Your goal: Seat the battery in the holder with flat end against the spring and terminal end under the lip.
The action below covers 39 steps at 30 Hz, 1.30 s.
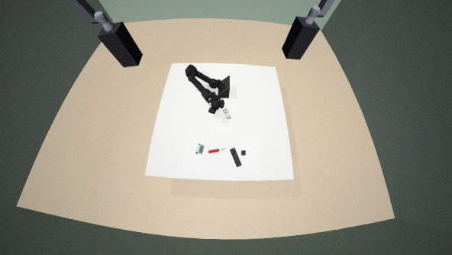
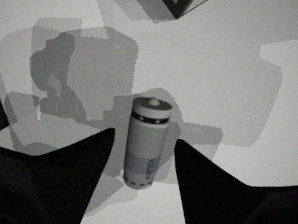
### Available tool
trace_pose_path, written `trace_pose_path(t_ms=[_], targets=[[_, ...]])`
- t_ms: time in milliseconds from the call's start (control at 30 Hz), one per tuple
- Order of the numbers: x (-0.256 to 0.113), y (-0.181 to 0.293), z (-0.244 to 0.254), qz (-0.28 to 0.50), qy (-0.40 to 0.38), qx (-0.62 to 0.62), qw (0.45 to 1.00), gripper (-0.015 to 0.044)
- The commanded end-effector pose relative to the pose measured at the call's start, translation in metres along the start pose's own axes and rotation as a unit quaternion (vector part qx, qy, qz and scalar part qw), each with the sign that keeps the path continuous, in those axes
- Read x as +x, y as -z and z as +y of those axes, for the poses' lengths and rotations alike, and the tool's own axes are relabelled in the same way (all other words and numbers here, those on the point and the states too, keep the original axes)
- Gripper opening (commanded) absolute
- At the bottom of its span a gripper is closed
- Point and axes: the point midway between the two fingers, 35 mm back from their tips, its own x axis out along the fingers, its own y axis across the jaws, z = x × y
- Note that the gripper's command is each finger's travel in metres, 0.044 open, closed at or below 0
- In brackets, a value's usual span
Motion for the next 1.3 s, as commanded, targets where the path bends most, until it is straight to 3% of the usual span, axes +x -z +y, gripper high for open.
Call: trace_pose_path(t_ms=[0, 67, 233, 400, 633, 767, 1267], targets=[[0.001, 0.0, 0.001, 0.002, 0.001, -0.003, 1.0, 0.0167], [0.001, 0.0, 0.001, 0.002, 0.001, -0.003, 1.0, 0.0114], [0.001, 0.0, 0.001, 0.002, 0.001, -0.003, 1.0, 0.0084], [-0.002, 0.0, 0.0, 0.002, 0.0, -0.003, 1.0, 0.0084], [-0.045, -0.001, 0.0, 0.001, 0.0, -0.003, 1.0, 0.0084], [-0.049, -0.001, 0.0, 0.001, 0.0, 0.0, 1.0, 0.0084], [-0.069, -0.078, -0.026, -0.007, 0.0, 0.23, 0.973, 0.0084]])
